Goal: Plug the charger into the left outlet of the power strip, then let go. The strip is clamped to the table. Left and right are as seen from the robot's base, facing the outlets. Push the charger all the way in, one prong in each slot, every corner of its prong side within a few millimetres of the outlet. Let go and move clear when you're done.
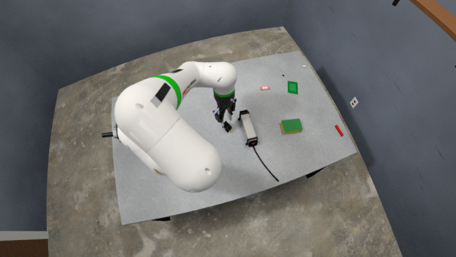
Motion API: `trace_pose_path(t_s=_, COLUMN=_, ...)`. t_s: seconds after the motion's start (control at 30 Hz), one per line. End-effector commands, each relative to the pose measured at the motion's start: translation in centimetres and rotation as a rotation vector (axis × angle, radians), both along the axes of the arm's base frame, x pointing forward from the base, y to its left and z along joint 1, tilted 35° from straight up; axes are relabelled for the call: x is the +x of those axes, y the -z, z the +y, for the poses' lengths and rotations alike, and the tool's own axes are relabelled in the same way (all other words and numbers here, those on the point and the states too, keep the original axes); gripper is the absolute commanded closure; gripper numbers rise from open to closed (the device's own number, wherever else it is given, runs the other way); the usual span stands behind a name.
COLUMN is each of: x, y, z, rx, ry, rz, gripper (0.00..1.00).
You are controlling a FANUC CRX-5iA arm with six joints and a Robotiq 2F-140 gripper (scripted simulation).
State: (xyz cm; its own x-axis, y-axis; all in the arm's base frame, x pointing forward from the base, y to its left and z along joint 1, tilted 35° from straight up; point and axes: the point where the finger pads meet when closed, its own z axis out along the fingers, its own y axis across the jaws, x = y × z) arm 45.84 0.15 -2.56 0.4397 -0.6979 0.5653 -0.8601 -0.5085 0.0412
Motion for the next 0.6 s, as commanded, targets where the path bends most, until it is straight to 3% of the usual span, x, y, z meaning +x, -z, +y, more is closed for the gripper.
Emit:
trace_pose_path(t_s=0.0, x=0.2, y=0.4, z=-0.2, rx=0.000, ry=-0.001, rz=-0.001, gripper=0.62)
trace_pose_path(t_s=0.57, x=1.1, y=3.4, z=-2.0, rx=0.000, ry=-0.001, rz=-0.001, gripper=0.62)
